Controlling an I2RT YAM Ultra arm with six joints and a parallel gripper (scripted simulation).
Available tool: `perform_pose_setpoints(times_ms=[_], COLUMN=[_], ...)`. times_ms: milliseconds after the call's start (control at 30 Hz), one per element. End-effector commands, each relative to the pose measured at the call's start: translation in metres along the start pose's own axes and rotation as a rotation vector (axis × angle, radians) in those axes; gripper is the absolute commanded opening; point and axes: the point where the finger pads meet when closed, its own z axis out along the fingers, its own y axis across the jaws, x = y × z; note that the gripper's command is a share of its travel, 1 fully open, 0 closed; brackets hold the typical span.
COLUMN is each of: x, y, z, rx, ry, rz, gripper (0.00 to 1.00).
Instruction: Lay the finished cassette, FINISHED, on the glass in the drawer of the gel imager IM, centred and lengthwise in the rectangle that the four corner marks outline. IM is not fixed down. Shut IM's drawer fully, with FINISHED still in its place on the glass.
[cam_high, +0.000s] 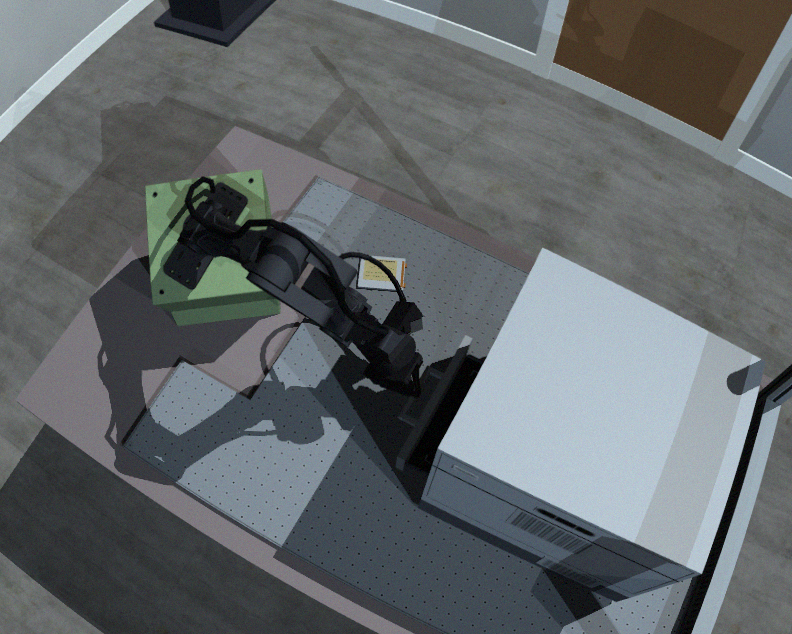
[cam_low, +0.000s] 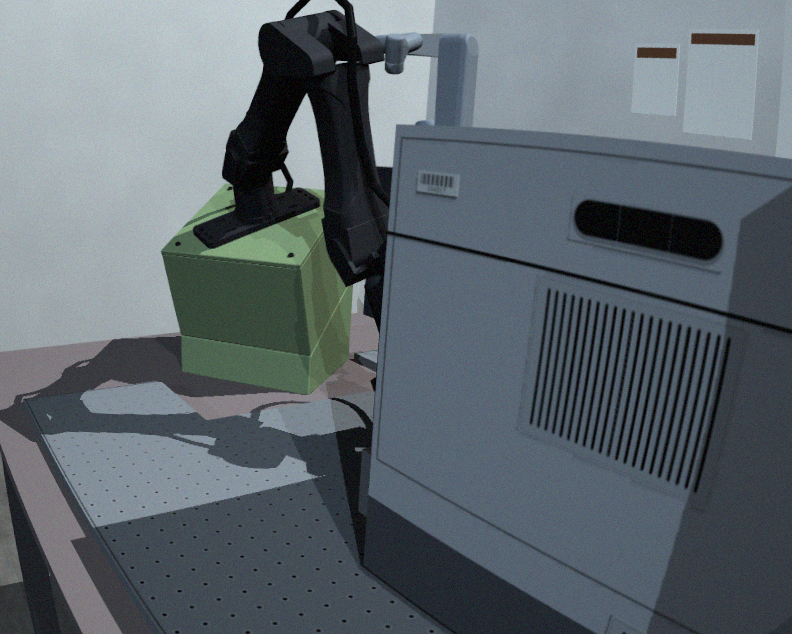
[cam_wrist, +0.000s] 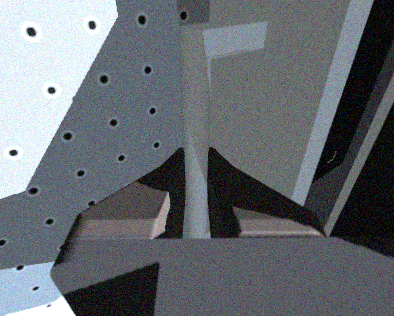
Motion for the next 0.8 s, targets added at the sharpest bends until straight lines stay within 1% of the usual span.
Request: perform_pose_setpoints(times_ms=[0, 533, 567, 667, 767], x=[-0.002, -0.002, -0.001, -0.001, -0.001], y=[0.008, 0.008, -0.014, -0.012, -0.008], z=[-0.007, -0.007, -0.005, -0.007, -0.009], rx=[-0.027, -0.027, -0.013, -0.113, -0.115], ry=[-0.012, -0.012, 0.001, 0.001, 0.001], rz=[0.002, 0.002, 0.007, 0.006, 0.006], gripper=[0.00, 0.00, 0.00, 0.00, 0.00])
